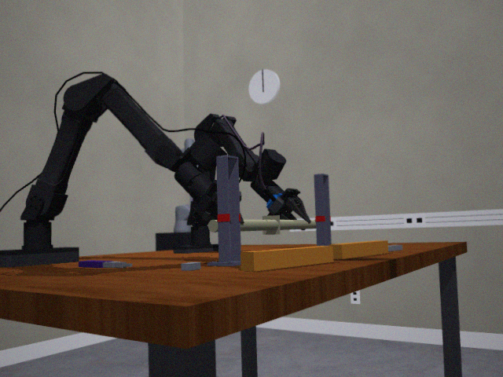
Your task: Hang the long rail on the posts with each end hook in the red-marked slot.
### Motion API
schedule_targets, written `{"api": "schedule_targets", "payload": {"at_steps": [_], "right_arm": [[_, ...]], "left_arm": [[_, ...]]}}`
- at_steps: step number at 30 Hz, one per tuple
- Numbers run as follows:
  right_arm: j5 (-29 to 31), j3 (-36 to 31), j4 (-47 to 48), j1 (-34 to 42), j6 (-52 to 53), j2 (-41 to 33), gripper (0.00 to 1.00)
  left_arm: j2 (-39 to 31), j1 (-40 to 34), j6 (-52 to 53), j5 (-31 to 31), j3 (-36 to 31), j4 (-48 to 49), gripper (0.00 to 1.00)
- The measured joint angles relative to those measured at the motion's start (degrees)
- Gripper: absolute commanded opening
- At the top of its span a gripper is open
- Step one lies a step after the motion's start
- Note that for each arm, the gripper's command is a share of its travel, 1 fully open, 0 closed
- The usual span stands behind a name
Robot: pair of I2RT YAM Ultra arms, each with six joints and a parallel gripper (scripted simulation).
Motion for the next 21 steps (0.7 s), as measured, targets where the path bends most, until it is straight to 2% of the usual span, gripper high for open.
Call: {"api": "schedule_targets", "payload": {"at_steps": [21], "right_arm": [[0.0, -0.5, 1.0, 0.0, 0.0, 0.0, 0.18]], "left_arm": [[0.0, 0.0, 0.0, 0.0, -0.3, 0.7, 0.19]]}}
